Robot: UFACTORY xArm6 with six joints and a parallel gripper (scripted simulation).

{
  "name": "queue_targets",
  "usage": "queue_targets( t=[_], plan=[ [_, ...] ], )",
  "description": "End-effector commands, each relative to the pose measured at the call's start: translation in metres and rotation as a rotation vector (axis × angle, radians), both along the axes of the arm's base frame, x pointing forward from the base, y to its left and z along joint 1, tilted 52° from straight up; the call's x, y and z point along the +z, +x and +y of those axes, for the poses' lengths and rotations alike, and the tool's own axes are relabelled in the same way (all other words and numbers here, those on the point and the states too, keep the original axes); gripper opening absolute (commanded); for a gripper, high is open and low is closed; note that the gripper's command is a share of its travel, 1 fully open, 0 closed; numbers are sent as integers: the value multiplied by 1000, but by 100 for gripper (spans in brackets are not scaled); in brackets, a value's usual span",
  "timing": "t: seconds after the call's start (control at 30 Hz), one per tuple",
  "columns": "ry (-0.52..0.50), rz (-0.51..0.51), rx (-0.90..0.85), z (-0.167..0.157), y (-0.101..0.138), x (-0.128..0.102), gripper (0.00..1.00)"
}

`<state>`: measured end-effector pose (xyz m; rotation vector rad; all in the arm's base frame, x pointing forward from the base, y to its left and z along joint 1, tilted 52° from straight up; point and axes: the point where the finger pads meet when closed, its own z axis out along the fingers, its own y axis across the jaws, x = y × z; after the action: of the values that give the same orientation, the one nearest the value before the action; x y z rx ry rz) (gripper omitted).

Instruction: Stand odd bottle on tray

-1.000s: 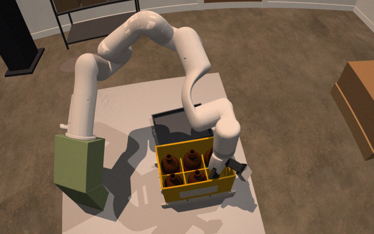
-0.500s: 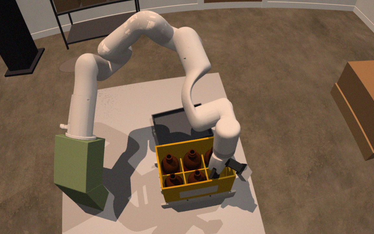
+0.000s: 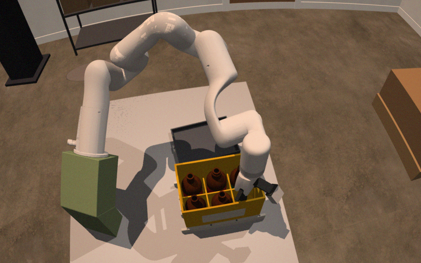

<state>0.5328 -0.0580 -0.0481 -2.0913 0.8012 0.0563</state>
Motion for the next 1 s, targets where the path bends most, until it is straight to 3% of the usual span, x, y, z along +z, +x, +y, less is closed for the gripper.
queue_targets(
  t=[0.0, 0.33, 0.97],
  plan=[
    [-2, -3, -2, -2, 1, 2, 65],
    [-2, -3, -2, -11, -2, 8, 65],
    [-2, -3, -2, -51, -15, 42, 65]
  ],
)
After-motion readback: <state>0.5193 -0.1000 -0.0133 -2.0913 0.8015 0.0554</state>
